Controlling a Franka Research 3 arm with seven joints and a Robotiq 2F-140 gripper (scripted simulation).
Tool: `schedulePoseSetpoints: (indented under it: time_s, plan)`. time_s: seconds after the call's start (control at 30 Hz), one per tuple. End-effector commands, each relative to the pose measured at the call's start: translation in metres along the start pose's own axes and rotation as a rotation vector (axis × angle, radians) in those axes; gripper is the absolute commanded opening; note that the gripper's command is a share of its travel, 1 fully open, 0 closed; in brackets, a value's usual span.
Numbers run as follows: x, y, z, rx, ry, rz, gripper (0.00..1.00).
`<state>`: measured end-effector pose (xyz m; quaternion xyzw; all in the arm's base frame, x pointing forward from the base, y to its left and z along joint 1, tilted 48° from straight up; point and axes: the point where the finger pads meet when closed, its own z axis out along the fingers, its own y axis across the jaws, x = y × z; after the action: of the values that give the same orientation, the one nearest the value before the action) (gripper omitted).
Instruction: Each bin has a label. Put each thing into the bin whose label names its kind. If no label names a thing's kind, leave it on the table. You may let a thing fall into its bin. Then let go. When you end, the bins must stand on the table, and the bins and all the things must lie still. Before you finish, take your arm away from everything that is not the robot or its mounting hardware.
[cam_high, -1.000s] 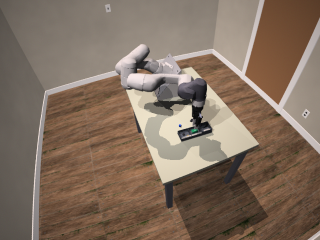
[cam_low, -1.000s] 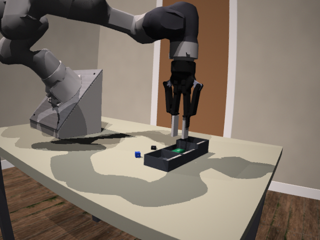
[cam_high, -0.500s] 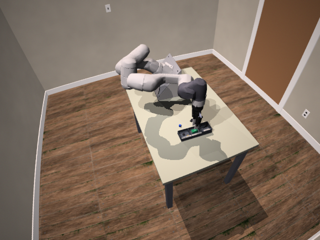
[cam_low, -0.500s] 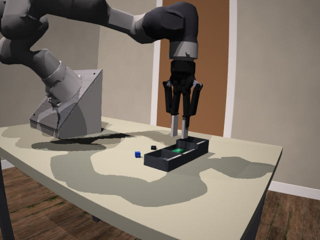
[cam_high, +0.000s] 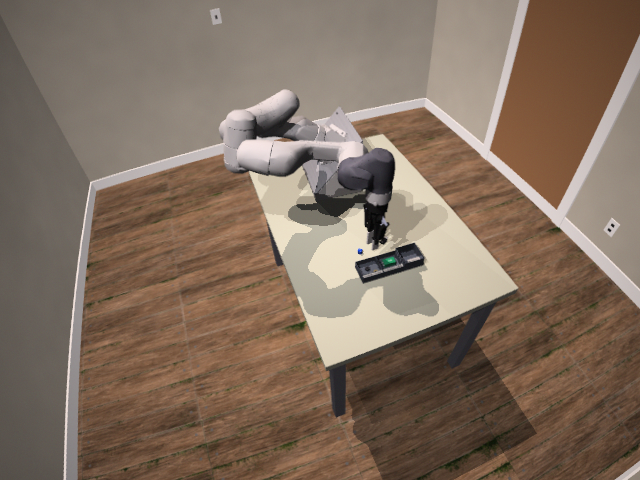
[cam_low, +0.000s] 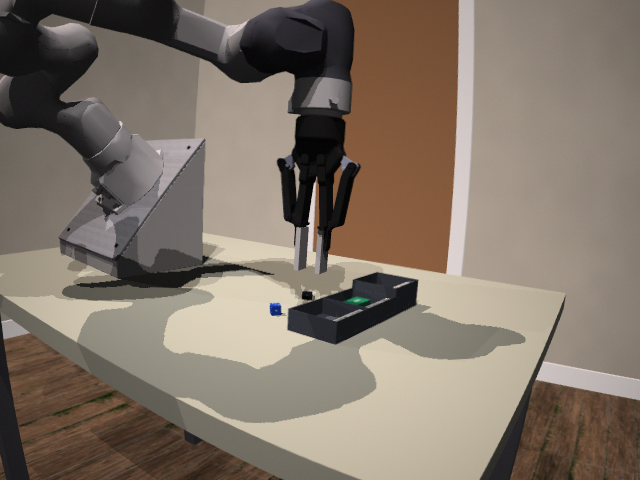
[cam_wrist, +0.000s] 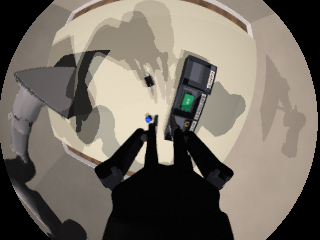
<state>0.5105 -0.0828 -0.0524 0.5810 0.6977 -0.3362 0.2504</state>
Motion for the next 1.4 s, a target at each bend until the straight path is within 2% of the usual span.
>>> schedulePoseSetpoints:
  time_s: [0.0,0.07,0.2,1.2,1.37]
  plan:
    - [-0.012,-0.024,-0.004,-0.006,0.01,-0.157,0.19]
    - [-0.02,-0.038,-0.004,-0.004,0.004,-0.192,0.19]
    - [-0.025,-0.046,-0.005,-0.003,-0.005,-0.252,0.19]
    - [-0.024,-0.046,-0.005,-0.02,0.024,-0.676,0.19]
    - [-0.023,-0.046,-0.005,-0.021,0.025,-0.699,0.19]
